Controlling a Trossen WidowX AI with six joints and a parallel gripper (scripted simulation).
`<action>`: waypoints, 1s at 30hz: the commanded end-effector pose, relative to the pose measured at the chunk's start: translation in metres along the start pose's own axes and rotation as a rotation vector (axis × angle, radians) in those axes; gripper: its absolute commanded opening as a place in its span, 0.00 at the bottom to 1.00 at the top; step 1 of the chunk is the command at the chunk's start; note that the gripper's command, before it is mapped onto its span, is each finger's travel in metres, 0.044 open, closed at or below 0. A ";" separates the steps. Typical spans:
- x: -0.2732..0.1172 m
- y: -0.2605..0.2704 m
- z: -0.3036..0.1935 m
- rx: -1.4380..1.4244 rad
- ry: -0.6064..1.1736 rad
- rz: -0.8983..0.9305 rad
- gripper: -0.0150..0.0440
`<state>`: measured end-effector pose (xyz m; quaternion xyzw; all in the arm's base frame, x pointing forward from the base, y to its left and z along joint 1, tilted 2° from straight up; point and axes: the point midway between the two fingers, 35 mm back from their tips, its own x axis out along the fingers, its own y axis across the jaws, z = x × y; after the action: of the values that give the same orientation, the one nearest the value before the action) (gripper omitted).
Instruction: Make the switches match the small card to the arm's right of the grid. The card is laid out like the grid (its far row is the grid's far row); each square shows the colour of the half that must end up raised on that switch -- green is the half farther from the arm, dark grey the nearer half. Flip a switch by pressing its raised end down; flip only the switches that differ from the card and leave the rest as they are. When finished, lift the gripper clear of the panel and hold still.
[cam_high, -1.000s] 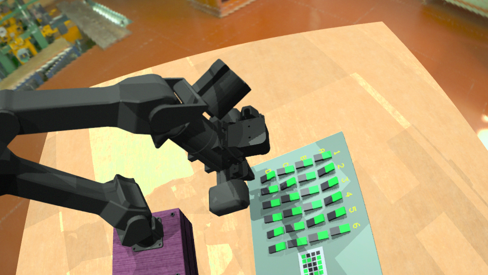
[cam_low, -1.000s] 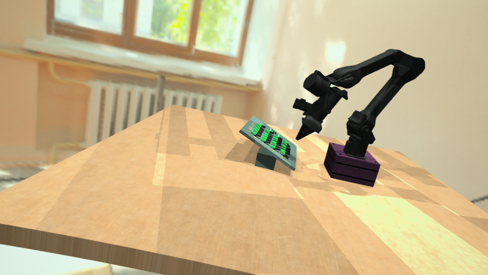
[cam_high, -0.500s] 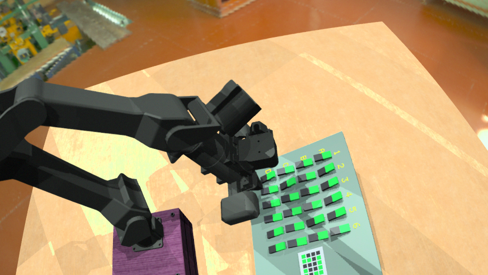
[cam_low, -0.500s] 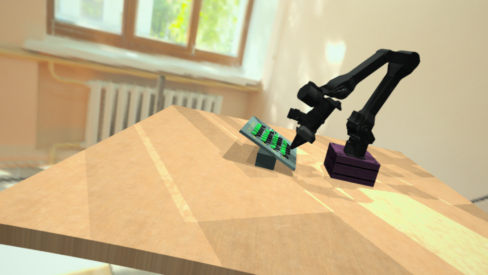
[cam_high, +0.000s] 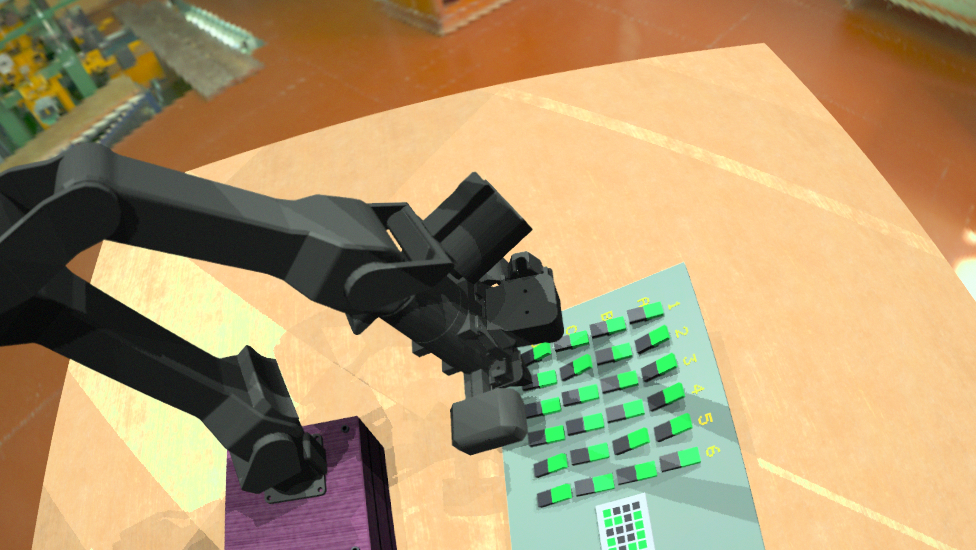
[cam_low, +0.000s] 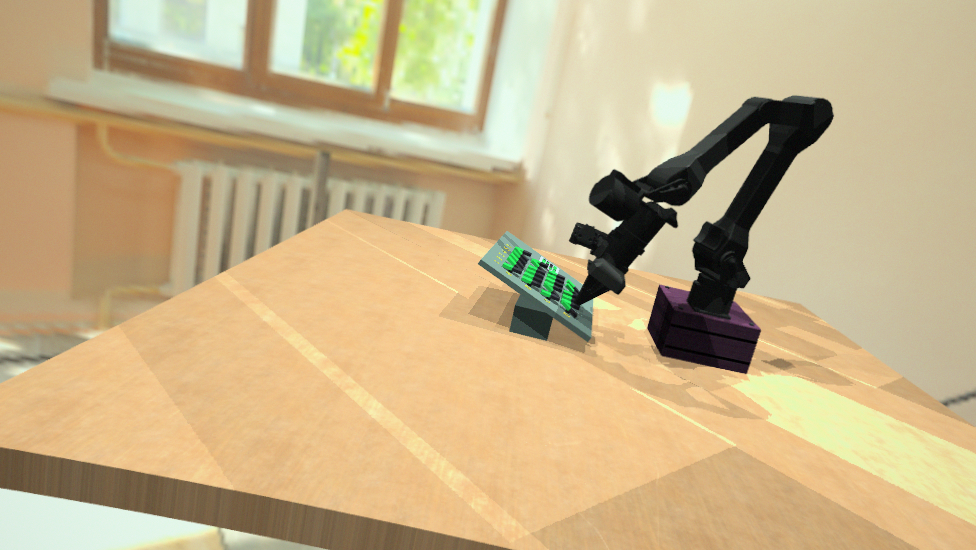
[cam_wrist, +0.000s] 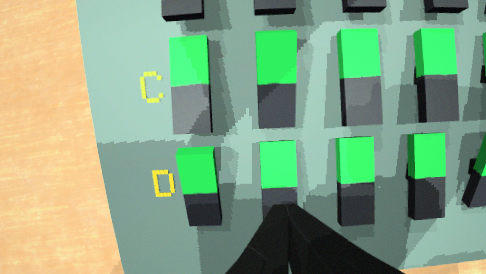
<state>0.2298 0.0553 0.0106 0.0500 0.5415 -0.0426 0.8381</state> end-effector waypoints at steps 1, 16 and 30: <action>0.001 0.001 -0.001 -0.003 0.003 0.005 0.25; 0.001 0.001 -0.001 -0.003 0.003 0.005 0.25; 0.003 0.001 -0.001 -0.003 0.003 0.005 0.25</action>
<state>0.2306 0.0553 0.0080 0.0497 0.5421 -0.0428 0.8377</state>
